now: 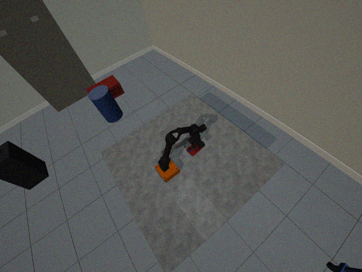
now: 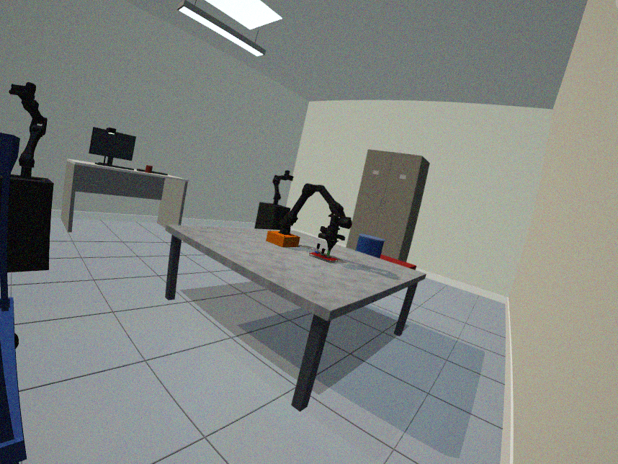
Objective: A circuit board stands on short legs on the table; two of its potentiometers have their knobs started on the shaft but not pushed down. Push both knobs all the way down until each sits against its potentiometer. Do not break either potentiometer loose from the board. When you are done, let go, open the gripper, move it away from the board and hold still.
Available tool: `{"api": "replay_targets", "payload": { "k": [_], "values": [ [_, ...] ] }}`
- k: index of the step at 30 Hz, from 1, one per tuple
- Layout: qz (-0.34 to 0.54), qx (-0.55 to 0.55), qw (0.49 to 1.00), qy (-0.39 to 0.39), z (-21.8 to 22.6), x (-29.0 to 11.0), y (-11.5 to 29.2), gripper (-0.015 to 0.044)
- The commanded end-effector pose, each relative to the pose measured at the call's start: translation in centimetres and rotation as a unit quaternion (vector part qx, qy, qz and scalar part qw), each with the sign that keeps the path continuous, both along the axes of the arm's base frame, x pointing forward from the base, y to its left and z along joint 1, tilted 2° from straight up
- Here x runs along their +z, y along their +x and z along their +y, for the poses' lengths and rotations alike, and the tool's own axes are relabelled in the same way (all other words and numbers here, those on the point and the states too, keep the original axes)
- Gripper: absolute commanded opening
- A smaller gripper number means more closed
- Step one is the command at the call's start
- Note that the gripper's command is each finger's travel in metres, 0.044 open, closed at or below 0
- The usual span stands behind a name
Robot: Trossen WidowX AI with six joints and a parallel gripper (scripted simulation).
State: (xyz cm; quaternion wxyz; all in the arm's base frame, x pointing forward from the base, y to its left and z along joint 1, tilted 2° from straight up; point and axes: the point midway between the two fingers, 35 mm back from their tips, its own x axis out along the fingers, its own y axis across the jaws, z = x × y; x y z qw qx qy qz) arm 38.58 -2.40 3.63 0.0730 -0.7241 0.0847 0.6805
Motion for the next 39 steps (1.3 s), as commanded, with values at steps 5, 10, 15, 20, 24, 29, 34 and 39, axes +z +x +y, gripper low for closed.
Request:
{"api": "replay_targets", "payload": {
  "k": [5, 10, 15, 20, 24, 29, 34, 39],
  "values": [
    [0.007, 0.001, 1.0, -0.001, -0.1, -1.8, 0.3, 0.0],
    [0.007, 0.001, 1.0, -0.001, -0.1, -1.9, 0.3, 0.0],
    [0.007, 0.001, 1.0, -0.001, -0.1, -1.9, 0.3, 0.0],
    [0.007, 0.001, 1.0, -0.001, -0.1, -1.9, 0.3, 0.0],
    [0.007, 0.001, 1.0, -0.001, -0.1, -1.9, 0.3, 0.0],
    [0.007, 0.001, 1.0, -0.001, -0.1, -1.9, 0.3, 0.0],
    [0.007, 0.001, 1.0, -0.001, -0.1, -1.4, 0.3, 0.0],
    [0.007, 0.001, 1.0, -0.001, -0.1, -0.6, 0.3, 0.0]
  ]
}}
